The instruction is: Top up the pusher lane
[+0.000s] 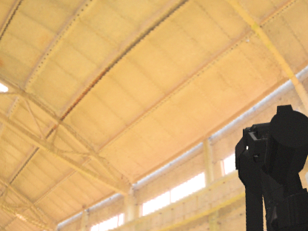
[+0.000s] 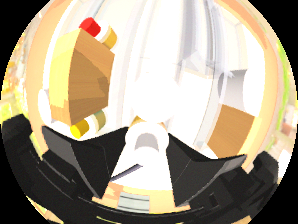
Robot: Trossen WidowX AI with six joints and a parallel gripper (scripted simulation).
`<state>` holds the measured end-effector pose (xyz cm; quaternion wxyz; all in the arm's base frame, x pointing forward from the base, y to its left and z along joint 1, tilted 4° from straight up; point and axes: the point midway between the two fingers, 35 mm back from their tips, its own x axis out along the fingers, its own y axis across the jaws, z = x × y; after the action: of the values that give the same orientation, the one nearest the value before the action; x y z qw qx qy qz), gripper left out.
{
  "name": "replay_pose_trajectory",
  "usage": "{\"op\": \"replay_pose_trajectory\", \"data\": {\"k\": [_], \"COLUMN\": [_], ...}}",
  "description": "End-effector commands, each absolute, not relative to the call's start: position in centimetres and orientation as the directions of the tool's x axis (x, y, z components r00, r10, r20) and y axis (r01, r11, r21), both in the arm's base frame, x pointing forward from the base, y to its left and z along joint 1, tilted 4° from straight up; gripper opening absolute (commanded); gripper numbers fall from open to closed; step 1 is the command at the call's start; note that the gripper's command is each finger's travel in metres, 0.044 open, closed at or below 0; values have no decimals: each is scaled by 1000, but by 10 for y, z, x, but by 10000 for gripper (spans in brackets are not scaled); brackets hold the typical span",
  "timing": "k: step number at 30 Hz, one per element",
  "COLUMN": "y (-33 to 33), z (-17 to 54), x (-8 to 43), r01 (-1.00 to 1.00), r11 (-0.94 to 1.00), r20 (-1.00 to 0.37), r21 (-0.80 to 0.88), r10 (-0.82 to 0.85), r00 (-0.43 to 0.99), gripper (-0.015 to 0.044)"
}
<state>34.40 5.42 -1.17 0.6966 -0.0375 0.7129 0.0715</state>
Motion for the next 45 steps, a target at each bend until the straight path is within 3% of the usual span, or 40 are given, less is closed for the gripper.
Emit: {"op": "replay_pose_trajectory", "data": {"k": [1, 40, 45], "y": [54, 53, 54], "z": [-11, -12, -12], "x": [346, 338, 338], "r01": [-151, -151, -151], "r11": [987, 987, 987], "r20": [-999, -999, -999], "r21": [47, 47, 47], "r10": [45, 45, 45], "r00": [-14, -15, -15], "gripper": [0, 0, 131]}}
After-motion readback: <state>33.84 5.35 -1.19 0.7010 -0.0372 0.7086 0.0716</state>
